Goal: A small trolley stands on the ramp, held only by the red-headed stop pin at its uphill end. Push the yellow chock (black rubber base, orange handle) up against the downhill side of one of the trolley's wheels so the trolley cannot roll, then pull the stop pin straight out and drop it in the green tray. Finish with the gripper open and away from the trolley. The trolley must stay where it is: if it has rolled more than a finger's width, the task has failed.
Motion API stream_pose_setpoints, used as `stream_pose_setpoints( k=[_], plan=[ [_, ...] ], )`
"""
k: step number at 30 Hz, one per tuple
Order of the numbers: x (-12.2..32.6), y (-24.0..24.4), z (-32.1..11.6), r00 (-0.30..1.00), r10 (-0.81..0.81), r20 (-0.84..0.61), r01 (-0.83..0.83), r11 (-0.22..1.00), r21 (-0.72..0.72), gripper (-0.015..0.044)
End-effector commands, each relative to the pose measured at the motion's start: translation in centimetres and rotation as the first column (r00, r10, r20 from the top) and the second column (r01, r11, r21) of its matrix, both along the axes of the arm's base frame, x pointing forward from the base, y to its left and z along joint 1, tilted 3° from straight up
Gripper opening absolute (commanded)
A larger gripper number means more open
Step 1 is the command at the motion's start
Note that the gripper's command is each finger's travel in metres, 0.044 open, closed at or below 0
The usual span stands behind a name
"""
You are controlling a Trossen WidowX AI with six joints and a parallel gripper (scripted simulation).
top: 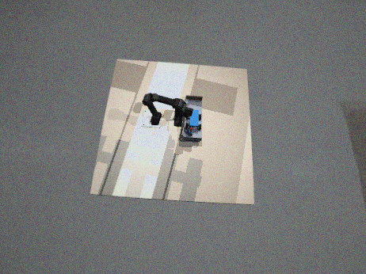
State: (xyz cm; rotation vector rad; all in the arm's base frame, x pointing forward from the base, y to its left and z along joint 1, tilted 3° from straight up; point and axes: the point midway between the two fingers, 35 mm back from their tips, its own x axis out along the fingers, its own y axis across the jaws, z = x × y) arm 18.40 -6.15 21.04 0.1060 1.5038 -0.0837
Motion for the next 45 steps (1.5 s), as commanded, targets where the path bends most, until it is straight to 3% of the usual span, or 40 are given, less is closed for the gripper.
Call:
stream_pose_setpoints(
  k=[1, 45],
  plan=[
    [0.5, 1.1, -0.1, 1.000, -0.005, 0.001, 0.005, 1.000, -0.002, 0.0000],
    [6.0, 15.7, -0.6, 1.000, -0.006, 0.006, 0.006, 1.000, 0.016, 0.0000]
  ],
)
